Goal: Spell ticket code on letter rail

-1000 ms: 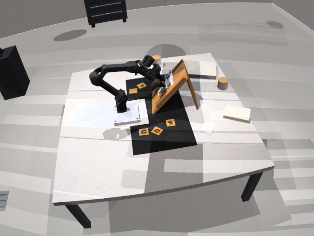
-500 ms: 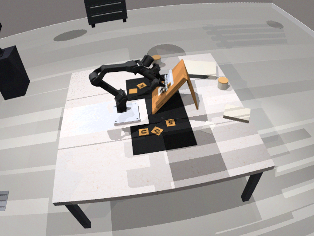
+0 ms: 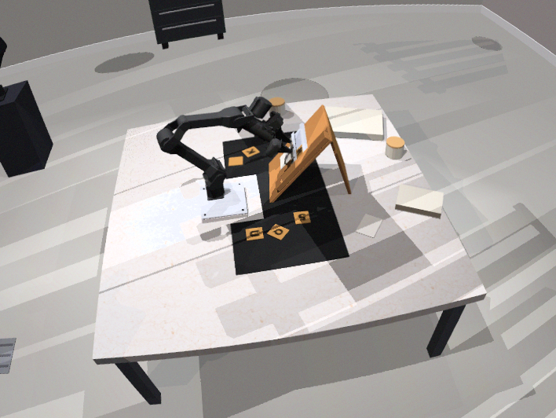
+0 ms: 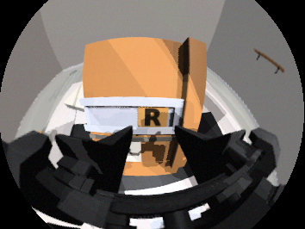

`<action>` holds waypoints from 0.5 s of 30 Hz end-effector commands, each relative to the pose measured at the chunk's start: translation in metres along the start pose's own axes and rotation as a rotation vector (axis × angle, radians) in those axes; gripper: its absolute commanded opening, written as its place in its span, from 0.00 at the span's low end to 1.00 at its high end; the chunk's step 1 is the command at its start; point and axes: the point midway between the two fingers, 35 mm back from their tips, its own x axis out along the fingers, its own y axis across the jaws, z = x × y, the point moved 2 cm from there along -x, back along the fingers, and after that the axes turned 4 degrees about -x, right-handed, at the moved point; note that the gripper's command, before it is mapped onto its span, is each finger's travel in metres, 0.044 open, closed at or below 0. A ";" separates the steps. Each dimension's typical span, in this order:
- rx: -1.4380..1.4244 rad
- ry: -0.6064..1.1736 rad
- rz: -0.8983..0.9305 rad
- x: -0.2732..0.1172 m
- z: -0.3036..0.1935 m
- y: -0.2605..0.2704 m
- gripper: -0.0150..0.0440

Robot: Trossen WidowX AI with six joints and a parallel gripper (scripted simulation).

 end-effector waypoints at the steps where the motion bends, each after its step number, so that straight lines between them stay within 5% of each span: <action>1: 0.006 -0.006 -0.002 -0.003 0.002 -0.001 0.75; 15: 0.006 -0.006 -0.002 -0.006 0.004 -0.002 0.75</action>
